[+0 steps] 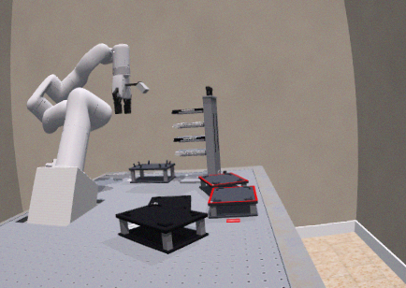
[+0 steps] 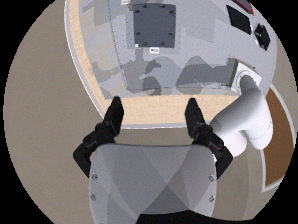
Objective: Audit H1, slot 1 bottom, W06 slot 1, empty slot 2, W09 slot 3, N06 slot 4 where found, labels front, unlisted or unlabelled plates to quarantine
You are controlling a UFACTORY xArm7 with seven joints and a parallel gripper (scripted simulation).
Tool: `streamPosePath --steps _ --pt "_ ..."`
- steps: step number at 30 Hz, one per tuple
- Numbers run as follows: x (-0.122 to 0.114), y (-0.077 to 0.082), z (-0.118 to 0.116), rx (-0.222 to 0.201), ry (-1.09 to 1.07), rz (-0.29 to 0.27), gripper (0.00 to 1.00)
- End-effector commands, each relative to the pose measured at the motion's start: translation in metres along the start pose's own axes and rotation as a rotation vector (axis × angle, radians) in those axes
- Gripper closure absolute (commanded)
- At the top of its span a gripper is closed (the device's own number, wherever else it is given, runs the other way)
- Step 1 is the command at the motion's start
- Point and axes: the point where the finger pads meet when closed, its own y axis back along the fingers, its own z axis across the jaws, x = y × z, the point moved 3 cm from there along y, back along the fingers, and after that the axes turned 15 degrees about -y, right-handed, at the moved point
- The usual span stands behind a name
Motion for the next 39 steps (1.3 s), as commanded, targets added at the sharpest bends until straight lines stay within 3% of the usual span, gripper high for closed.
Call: streamPosePath --steps 1,28,39 --pt "0.0 -0.006 0.0 0.002 0.001 0.0 0.0" --pt "0.0 -0.044 0.0 0.002 0.001 0.0 0.0" --pt "0.0 -0.044 0.0 0.002 0.001 0.0 0.0"
